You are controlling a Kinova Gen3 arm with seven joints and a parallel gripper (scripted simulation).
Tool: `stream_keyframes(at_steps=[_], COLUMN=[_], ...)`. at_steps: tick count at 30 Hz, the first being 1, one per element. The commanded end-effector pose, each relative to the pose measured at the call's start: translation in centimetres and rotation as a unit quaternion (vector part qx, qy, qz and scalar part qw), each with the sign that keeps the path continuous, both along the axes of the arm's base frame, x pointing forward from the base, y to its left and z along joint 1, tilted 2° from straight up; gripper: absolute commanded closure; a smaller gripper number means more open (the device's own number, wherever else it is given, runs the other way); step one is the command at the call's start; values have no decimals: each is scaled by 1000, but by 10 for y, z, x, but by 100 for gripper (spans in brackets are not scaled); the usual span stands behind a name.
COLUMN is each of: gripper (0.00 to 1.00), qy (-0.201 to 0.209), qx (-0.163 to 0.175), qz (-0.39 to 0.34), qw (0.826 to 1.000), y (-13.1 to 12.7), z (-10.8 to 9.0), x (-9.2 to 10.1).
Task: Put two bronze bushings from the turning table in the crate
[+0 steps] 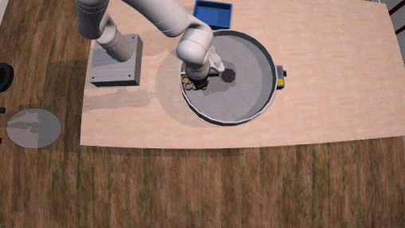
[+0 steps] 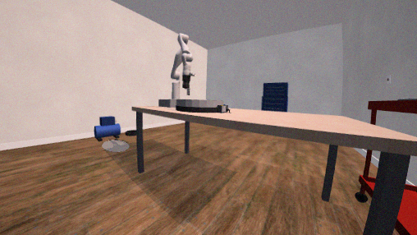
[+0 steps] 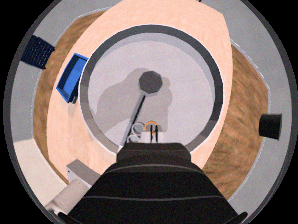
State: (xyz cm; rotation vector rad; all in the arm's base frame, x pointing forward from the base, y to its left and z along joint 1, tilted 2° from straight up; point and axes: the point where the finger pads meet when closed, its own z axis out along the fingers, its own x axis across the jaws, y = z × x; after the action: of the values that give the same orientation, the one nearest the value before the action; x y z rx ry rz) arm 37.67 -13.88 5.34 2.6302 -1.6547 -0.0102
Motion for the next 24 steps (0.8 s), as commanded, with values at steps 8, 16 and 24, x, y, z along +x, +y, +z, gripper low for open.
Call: stream_keyframes(at_steps=[8, 16, 24], gripper=[73, 58, 58], qy=[1, 1, 1], qx=[4, 4, 4], qz=[68, 68, 68], qw=[998, 998, 998], y=[-4, -4, -4], z=[-3, -3, -3], x=[1, 1, 1])
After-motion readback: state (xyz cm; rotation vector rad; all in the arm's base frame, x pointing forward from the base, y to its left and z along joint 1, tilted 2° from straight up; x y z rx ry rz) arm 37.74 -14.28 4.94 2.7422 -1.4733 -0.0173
